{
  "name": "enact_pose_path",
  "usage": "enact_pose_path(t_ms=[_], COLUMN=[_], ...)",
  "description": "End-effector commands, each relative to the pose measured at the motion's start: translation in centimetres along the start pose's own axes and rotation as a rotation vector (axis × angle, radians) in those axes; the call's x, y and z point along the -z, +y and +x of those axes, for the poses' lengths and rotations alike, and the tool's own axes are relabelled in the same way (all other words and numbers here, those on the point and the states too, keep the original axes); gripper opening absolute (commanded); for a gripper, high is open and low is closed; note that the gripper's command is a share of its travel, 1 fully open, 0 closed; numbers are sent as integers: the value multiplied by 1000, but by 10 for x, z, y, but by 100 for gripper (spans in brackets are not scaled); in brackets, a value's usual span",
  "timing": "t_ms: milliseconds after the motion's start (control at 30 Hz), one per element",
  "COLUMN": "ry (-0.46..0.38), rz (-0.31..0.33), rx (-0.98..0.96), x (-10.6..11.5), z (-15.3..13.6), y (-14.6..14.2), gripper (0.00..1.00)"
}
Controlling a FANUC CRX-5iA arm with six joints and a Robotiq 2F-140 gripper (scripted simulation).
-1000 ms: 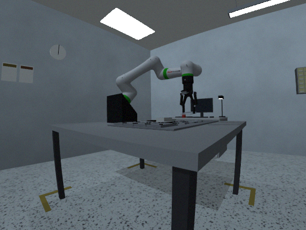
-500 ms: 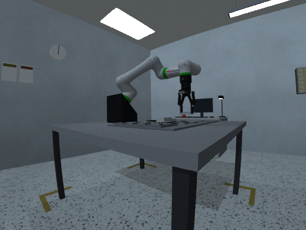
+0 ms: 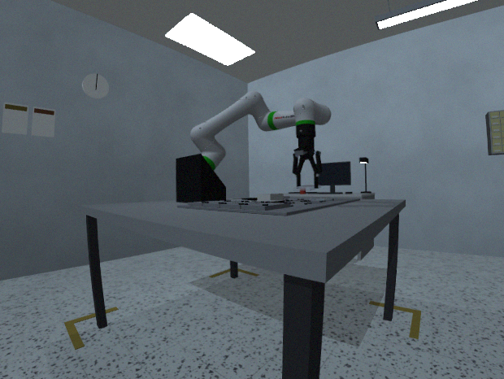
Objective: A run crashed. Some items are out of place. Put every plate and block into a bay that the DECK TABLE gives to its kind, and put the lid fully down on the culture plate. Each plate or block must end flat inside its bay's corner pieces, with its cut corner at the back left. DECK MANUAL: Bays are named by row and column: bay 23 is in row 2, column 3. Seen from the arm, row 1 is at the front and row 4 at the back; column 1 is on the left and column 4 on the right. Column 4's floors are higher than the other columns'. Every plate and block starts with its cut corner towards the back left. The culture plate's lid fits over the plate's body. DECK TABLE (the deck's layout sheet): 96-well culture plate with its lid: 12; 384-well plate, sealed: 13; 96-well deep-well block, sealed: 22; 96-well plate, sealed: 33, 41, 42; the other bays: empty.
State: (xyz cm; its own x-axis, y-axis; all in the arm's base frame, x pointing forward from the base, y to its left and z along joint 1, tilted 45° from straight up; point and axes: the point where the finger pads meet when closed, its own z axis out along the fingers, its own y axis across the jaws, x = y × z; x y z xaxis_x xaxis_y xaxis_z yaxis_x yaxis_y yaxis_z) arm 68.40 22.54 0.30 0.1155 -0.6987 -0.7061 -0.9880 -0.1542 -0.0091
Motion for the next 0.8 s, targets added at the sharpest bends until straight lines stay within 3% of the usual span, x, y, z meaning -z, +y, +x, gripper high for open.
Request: enact_pose_path(t_ms=[0, 767], ry=[1, 1], rz=[2, 2], rx=[1, 1], x=[-3, -31], z=[0, -1], y=[-1, -1], gripper=[10, 10])
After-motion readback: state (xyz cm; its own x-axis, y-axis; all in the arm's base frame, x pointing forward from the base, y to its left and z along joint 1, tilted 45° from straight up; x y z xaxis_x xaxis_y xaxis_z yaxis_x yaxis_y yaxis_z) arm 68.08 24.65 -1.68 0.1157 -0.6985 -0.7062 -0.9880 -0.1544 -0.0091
